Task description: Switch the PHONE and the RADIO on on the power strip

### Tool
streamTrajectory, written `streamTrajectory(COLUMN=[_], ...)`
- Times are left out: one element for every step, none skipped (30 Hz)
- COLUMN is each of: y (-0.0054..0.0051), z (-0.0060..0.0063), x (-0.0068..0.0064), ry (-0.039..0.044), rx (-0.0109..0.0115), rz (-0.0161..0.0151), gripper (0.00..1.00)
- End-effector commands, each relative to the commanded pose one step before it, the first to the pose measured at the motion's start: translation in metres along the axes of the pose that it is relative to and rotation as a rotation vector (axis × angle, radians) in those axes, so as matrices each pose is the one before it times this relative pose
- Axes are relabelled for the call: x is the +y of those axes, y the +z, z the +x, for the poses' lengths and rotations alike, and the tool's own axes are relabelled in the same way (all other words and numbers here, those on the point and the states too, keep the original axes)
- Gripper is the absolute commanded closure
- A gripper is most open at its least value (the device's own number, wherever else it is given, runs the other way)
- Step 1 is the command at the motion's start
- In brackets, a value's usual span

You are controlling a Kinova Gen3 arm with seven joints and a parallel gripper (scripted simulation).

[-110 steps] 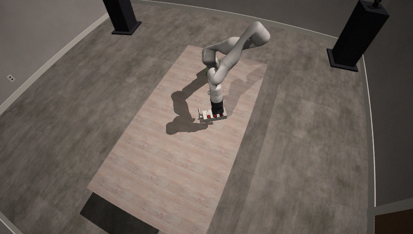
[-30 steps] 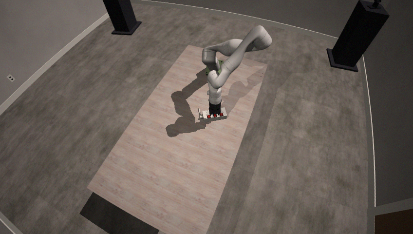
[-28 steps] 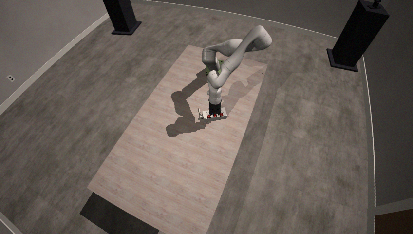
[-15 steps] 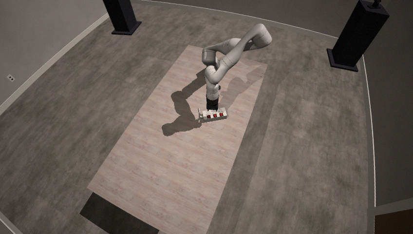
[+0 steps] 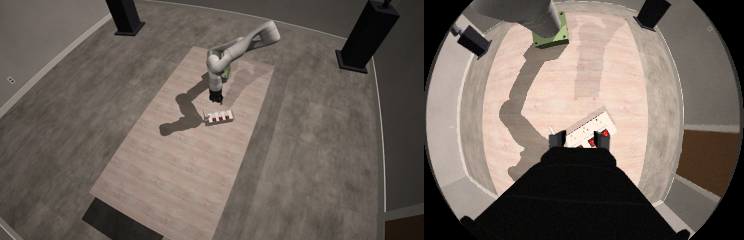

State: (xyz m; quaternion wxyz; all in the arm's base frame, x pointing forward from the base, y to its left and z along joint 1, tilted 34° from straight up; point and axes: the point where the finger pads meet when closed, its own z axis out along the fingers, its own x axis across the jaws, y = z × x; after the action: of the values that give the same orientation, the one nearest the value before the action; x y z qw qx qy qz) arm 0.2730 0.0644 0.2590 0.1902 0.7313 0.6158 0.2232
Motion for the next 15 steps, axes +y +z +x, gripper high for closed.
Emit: streamTrajectory(y=[-0.00096,0.00000,0.00000,0.00000,0.00000,0.00000,0.00000,0.00000,0.00000,0.00000,0.00000,0.00001,0.00009,0.00022,0.00041], z=[0.00113,0.00000,0.00000,0.00000,0.00000,0.00000,0.00000,0.00000,0.00000,0.00000,0.00000,0.00000,0.00002,0.00006,0.00010], x=[-0.00019,0.00000,0.00000,0.00000,0.00000,0.00000,0.00000,0.00000,0.00000,0.00000,0.00000,0.00001,0.00006,0.00015,0.00028], ry=[-0.00478,0.00000,0.00000,0.00000,0.00000,0.00000,0.00000,0.00000,0.00000,0.00000,0.00000,0.00020,0.00133,0.00341,0.00625], rx=[-0.00068,0.00000,0.00000,0.00000,0.00000,0.00000,0.00000,0.00000,0.00000,0.00000,0.00000,0.00000,-0.00002,-0.00005,-0.00009], rz=[-0.00321,0.00000,0.00000,0.00000,0.00000,0.00000,0.00000,0.00000,0.00000,0.00000,0.00000,0.00000,0.00003,0.00006,0.00012], gripper=[0.00,0.00,0.00,0.00,0.00,0.00,0.00,0.00,0.00,0.00,0.00,0.00,0.00,0.00,0.00])
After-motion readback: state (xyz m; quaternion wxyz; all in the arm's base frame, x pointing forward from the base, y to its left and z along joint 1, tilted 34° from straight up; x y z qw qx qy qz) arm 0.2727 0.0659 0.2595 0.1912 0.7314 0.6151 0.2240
